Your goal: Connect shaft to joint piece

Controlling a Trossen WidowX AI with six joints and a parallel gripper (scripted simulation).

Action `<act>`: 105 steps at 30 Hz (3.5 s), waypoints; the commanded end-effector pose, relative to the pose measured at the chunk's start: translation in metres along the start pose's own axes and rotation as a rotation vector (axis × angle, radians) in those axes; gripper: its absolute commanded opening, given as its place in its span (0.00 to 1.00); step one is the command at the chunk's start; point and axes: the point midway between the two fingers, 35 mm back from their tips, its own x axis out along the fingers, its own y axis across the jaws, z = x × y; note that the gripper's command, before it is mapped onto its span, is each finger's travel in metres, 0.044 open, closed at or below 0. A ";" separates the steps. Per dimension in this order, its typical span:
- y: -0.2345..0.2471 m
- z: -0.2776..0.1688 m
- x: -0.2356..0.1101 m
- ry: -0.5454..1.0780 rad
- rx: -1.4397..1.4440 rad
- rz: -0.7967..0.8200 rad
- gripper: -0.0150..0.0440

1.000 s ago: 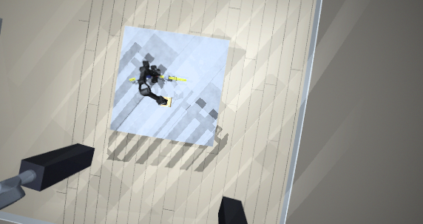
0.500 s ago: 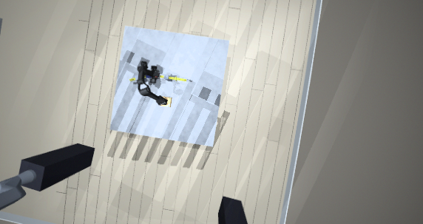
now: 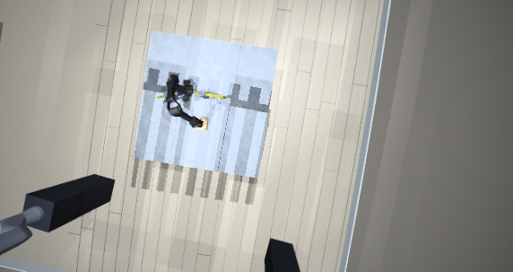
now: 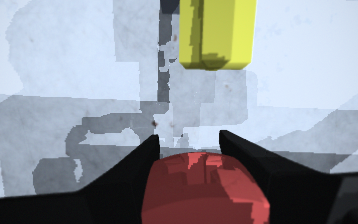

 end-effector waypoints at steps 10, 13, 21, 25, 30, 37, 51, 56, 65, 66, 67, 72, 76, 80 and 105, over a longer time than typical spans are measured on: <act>0.000 0.000 0.000 -0.001 0.001 0.000 0.25; 0.000 0.000 0.000 -0.001 0.001 0.000 0.25; 0.000 0.000 0.000 -0.001 0.001 0.000 0.39; 0.000 0.000 0.000 -0.001 0.001 0.000 0.50; 0.000 0.000 0.000 -0.001 0.001 0.000 0.68; 0.000 0.000 0.000 -0.001 0.001 0.000 0.99; 0.000 0.002 -0.012 0.084 0.005 -0.003 1.00; 0.000 0.004 -0.029 0.202 0.006 0.005 1.00; 0.001 0.005 -0.031 0.195 -0.010 0.009 1.00; 0.001 0.005 -0.034 0.196 -0.038 0.012 1.00; 0.002 0.006 -0.038 0.196 -0.072 0.017 1.00; 0.005 0.008 -0.056 0.196 -0.242 0.038 1.00; 0.007 0.011 -0.071 0.195 -0.378 0.055 1.00; 0.007 0.013 -0.086 0.193 -0.514 0.073 1.00; -0.002 0.032 -0.159 0.164 -1.209 0.162 1.00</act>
